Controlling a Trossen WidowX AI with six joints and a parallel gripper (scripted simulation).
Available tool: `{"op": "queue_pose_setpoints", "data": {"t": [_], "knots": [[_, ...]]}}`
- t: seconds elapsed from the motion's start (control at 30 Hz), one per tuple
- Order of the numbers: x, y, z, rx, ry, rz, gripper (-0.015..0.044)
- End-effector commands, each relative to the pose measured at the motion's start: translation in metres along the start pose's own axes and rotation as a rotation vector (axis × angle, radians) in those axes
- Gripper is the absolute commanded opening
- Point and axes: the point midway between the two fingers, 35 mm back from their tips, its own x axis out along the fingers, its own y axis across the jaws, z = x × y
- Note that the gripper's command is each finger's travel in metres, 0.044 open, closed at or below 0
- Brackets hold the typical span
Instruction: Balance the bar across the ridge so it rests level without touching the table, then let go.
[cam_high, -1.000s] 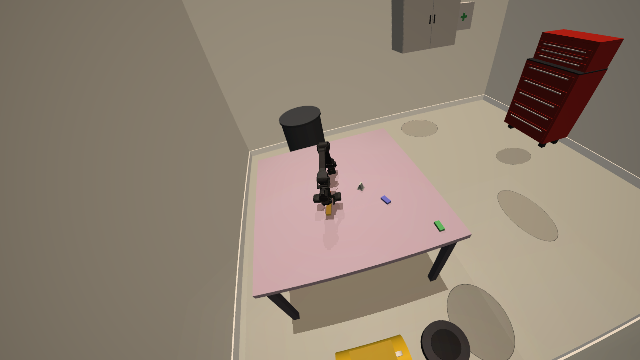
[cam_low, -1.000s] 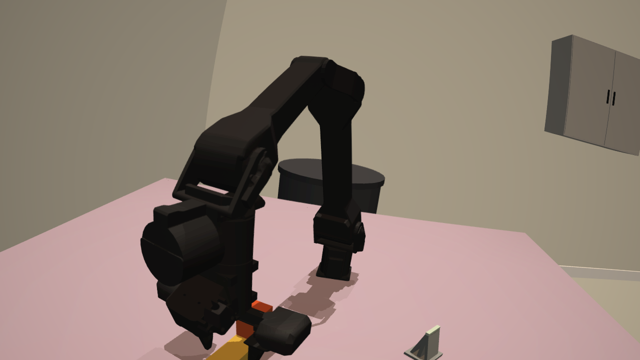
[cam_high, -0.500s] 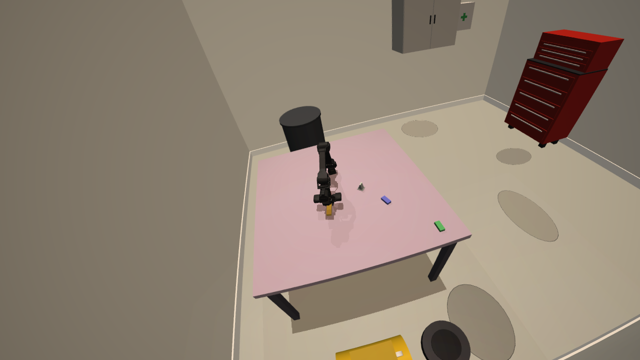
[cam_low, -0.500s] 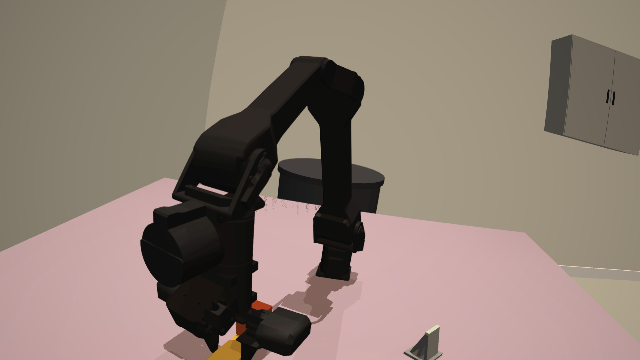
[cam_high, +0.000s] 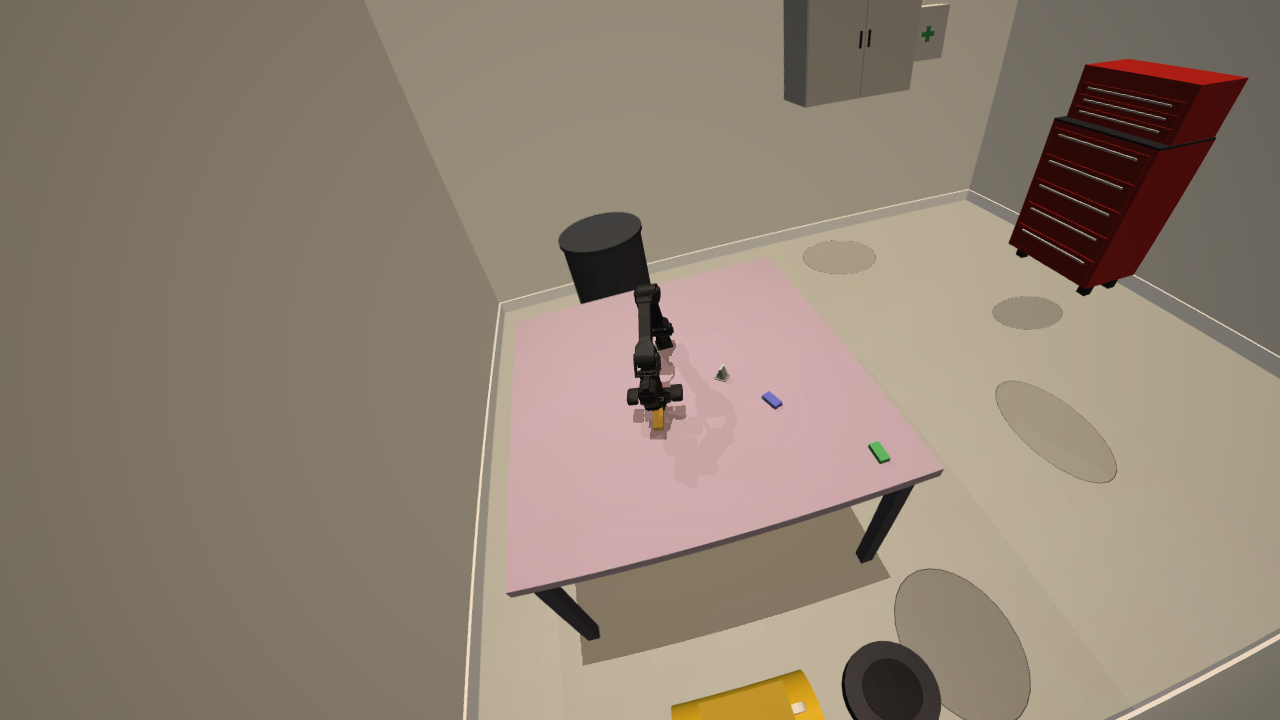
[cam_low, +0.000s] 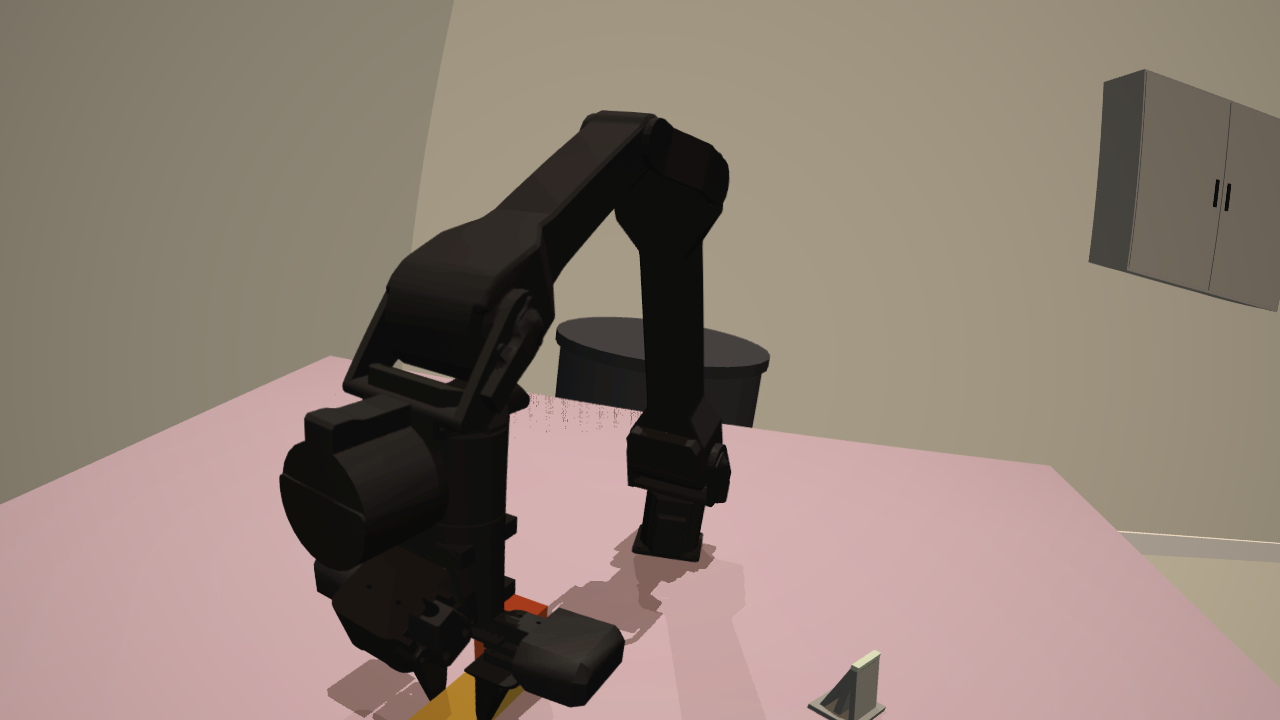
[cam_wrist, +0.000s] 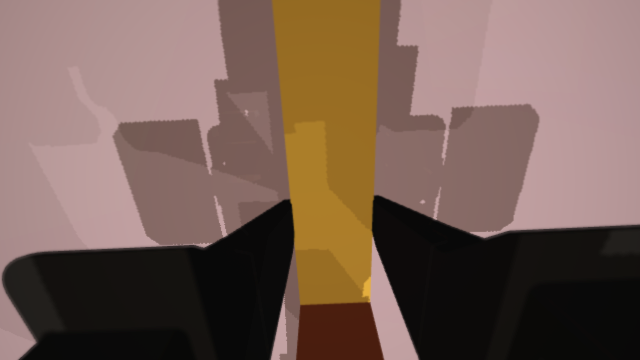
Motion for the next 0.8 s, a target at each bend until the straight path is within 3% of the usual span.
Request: {"op": "queue_pose_setpoints", "data": {"t": [0.0,0.77], "knots": [[-0.012,0.000,0.003,0.001,-0.011,-0.002,0.0000],[-0.071,0.000,0.003,0.004,-0.008,-0.005,0.0000]]}}
